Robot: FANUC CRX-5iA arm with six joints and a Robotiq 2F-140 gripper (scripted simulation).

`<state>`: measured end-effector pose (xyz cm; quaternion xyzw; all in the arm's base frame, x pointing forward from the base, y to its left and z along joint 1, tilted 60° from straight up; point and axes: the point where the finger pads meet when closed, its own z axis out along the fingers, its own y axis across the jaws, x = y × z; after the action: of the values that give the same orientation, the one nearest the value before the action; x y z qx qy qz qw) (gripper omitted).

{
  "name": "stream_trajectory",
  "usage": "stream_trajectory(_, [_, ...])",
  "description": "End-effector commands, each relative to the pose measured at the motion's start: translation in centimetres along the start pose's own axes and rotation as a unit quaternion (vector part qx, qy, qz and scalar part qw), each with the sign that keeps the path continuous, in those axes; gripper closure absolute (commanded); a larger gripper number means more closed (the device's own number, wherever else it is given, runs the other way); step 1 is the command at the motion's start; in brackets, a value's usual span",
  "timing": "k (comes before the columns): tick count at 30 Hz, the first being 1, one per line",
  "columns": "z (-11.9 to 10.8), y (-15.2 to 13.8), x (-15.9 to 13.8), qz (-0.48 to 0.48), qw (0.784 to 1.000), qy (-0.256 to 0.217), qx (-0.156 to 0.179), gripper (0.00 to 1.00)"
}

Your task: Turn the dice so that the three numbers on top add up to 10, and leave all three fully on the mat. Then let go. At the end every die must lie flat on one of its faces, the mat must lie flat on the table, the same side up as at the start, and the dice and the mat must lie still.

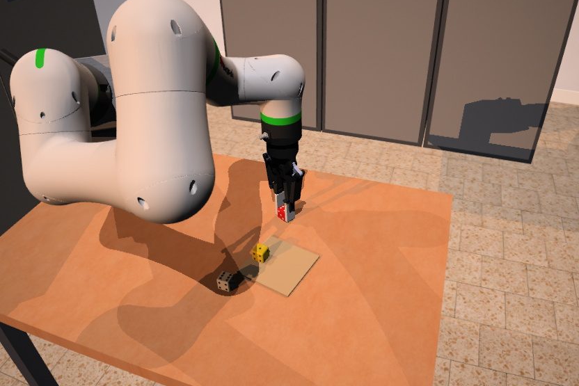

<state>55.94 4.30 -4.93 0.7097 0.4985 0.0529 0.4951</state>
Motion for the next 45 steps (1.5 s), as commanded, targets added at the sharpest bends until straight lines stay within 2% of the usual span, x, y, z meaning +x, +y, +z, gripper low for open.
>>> stream_trajectory(1, [0.0, 0.0, 0.0, 0.000, 1.000, 0.000, 0.000, 0.84])
stream_trajectory(26, [-0.4, 0.0, 0.0, 0.000, 1.000, 0.000, 0.000, 0.84])
stream_trajectory(30, [-2.1, 0.0, 0.0, 0.000, 1.000, 0.000, 0.000, 0.84])
stream_trajectory(40, [-8.9, 0.0, 0.0, 0.000, 1.000, 0.000, 0.000, 0.84])
stream_trajectory(45, [-9.8, 0.0, 0.0, 0.000, 1.000, 0.000, 0.000, 0.84])
